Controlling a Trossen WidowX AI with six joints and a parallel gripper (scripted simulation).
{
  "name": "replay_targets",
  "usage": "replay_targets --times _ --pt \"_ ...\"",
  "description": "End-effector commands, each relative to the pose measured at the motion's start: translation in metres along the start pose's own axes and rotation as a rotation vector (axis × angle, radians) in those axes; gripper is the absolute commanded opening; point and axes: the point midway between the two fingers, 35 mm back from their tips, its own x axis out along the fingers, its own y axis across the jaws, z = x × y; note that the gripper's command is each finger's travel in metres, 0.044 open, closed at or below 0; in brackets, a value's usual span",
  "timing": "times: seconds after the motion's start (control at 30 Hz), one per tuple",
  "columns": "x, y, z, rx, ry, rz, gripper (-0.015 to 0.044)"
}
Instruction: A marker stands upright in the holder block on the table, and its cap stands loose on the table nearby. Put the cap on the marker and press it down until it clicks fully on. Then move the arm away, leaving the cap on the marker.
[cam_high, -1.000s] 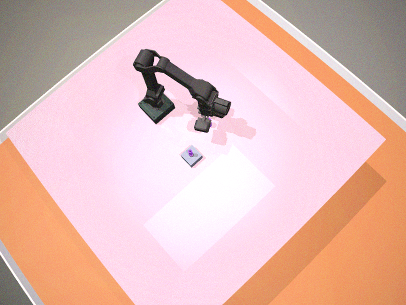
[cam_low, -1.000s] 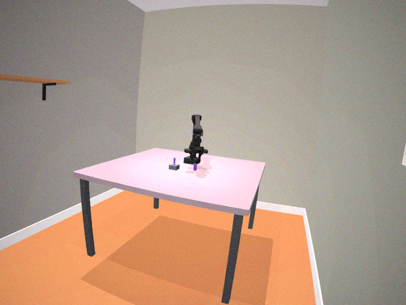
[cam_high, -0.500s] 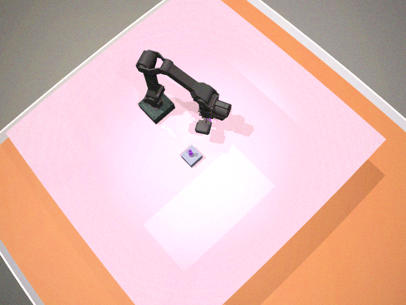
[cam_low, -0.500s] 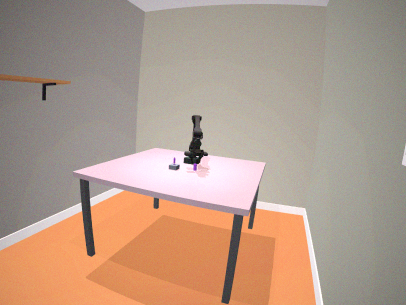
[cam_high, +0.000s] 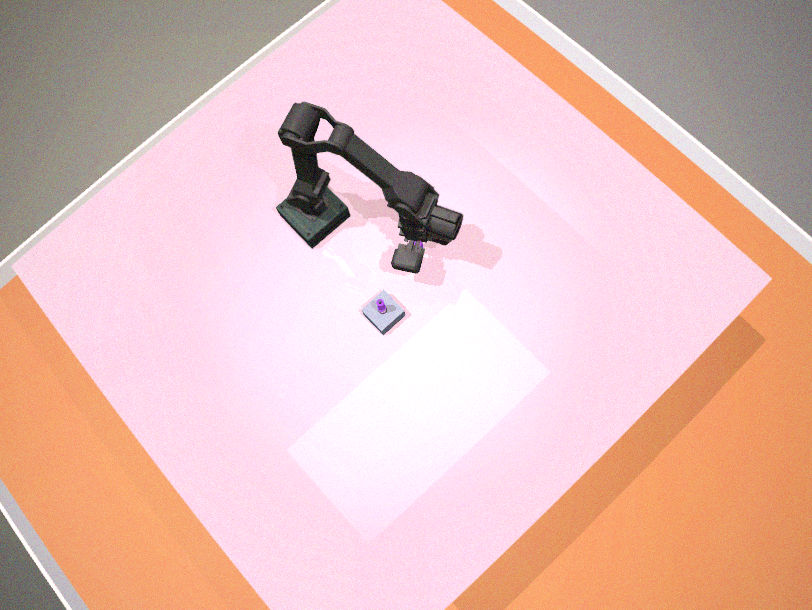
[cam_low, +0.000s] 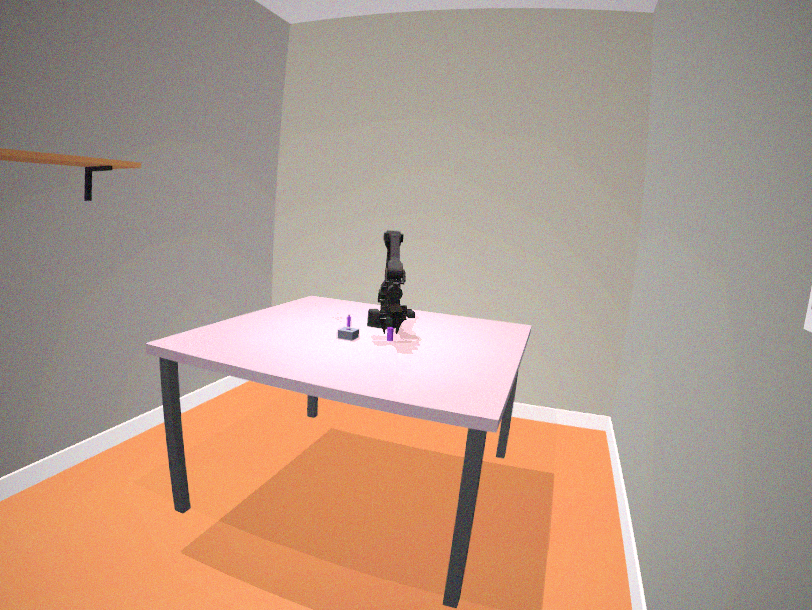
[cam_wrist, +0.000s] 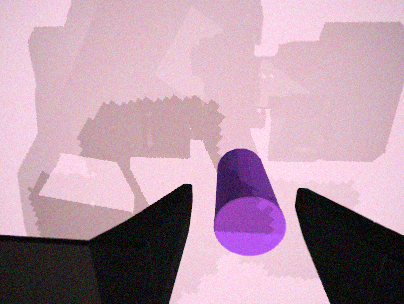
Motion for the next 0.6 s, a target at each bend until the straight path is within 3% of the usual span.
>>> replay_targets --times 0.0,0.2,0.33,0.57 --pt "0.0064 -0.0005 -0.0004 0.001 0.000 -0.004 0.0235" --pt "0.0133 -0.0004 -0.0011 0.001 0.000 -0.004 0.0235" --pt "0.0133 -0.0003 -0.0007 0.001 0.000 -0.004 0.0130" --pt "0.0133 0.0004 -0.0006 0.001 0.000 -0.004 0.0083"
